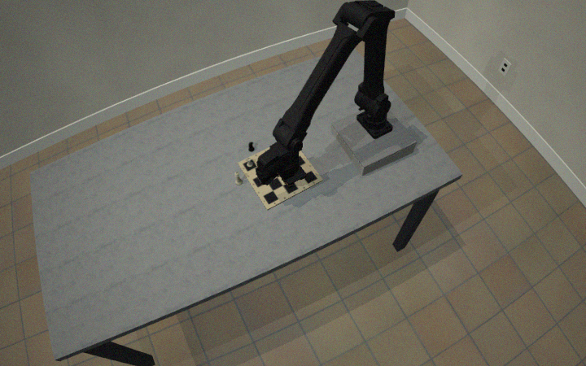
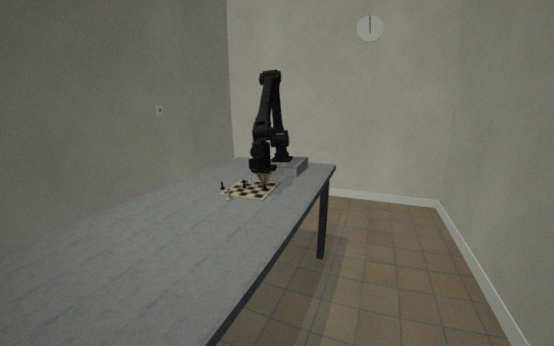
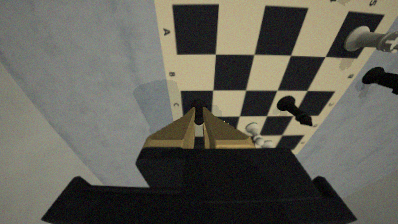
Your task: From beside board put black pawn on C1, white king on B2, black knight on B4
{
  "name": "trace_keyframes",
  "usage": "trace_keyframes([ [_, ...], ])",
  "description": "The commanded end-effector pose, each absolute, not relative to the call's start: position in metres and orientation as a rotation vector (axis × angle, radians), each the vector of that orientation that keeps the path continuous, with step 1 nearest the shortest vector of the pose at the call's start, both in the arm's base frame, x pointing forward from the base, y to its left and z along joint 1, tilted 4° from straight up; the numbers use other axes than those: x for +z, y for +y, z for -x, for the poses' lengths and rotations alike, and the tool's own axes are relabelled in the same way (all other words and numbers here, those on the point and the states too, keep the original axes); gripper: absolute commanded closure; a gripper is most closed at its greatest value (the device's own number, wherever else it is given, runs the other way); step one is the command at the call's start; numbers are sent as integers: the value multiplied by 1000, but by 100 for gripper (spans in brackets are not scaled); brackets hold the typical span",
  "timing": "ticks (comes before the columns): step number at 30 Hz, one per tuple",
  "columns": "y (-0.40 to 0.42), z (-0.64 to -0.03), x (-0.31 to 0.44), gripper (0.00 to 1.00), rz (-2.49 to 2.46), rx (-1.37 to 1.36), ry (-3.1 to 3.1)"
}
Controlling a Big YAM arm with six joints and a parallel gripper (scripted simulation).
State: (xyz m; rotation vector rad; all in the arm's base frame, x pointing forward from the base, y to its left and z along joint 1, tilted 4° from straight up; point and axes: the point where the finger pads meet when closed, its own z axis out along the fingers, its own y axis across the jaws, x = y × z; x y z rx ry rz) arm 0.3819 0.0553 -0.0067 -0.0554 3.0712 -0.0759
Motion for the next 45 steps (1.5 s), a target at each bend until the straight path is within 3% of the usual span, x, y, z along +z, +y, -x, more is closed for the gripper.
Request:
trace_keyframes([
  [1,53,-390,-7,100,65,-75,3061],
  [45,57,-405,1,100,77,-70,3037],
])
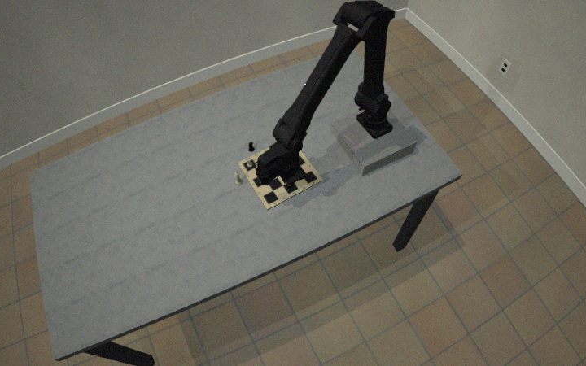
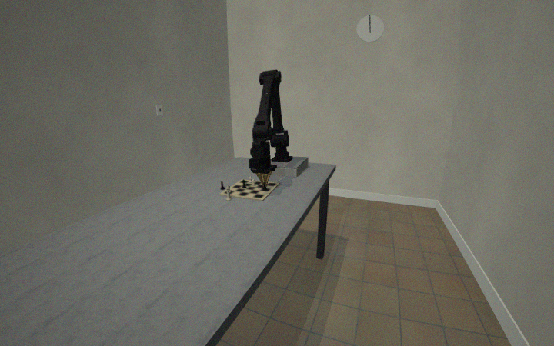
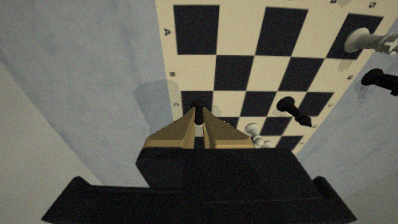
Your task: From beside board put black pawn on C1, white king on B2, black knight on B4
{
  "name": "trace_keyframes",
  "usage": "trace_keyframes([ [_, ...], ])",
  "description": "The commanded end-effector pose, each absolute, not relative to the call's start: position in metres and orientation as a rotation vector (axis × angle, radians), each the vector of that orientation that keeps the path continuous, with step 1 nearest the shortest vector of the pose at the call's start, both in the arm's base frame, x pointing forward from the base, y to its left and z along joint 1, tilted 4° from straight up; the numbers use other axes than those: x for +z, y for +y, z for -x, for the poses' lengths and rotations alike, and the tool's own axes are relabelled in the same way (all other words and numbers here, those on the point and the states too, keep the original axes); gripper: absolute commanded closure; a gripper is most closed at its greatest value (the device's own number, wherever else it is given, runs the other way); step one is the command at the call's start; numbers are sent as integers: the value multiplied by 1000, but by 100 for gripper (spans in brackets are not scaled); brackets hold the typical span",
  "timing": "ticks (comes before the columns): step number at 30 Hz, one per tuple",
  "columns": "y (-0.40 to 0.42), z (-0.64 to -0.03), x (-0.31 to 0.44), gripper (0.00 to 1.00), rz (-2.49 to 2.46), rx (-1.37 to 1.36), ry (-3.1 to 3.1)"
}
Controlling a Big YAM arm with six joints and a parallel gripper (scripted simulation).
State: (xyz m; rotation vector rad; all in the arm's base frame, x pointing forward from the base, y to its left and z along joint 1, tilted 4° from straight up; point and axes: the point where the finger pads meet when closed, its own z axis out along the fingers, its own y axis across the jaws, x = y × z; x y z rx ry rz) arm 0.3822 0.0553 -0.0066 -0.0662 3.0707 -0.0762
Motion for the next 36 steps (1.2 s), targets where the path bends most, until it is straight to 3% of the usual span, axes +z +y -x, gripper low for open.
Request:
trace_keyframes([
  [1,57,-404,1,100,77,-70,3038],
  [36,57,-400,-2,100,81,-73,3050],
])
